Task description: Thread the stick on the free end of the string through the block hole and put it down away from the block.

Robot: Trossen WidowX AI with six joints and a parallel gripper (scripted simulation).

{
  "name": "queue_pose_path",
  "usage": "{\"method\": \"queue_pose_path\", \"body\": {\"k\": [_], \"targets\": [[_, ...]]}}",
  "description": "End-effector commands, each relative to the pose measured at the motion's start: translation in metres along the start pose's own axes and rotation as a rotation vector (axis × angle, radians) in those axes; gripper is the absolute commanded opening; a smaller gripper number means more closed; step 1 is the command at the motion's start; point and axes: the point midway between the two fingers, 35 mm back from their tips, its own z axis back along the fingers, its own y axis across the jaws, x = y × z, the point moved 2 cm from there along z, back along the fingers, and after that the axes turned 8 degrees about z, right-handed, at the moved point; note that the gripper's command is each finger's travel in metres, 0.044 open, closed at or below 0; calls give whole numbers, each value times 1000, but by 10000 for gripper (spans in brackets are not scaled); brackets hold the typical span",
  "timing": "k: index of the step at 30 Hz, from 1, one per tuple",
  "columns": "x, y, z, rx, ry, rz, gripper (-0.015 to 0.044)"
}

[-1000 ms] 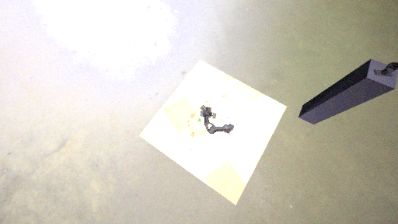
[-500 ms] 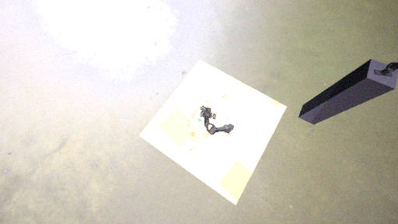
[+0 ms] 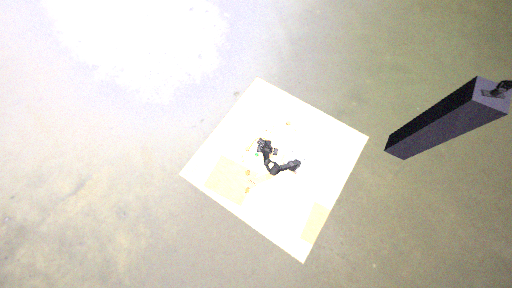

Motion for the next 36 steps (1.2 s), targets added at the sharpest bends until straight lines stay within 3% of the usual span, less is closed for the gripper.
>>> {"method": "queue_pose_path", "body": {"k": [1,36], "targets": [[-6,0,0,-1,-3,-6,0],[-54,5,5,10,0,56,0]]}}
